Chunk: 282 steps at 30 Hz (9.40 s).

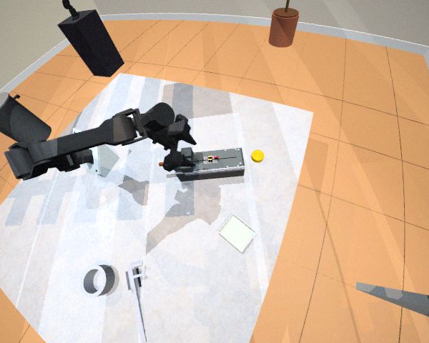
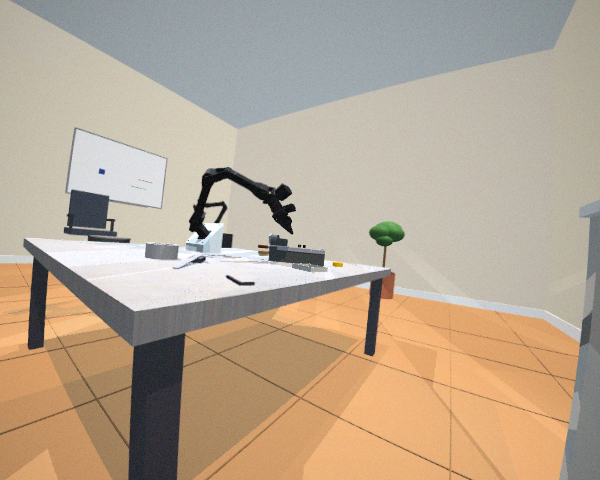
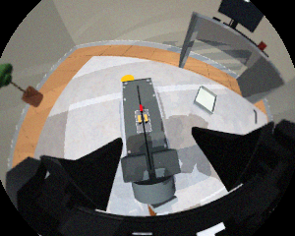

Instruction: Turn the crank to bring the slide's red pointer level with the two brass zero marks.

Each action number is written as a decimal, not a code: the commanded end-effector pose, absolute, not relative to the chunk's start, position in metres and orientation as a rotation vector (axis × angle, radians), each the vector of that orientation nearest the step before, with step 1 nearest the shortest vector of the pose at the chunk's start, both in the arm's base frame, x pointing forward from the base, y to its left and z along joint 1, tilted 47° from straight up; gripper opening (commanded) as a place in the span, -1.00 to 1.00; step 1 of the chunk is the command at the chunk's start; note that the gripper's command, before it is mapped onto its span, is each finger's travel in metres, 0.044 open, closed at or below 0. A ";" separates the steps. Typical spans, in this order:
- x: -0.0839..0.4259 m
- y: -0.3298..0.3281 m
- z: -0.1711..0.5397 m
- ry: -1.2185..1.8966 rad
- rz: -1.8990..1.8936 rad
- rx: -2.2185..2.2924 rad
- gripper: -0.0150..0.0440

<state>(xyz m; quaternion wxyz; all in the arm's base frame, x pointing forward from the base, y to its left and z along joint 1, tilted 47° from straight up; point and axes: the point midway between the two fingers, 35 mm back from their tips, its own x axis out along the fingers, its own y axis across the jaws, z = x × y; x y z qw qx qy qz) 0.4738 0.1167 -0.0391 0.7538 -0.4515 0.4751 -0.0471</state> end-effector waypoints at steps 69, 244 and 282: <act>0.354 0.128 0.009 0.946 0.044 -0.905 1.00; 0.363 0.027 -0.034 0.944 0.040 -0.911 -0.49; 0.353 0.058 -0.040 0.944 0.041 -0.910 -0.49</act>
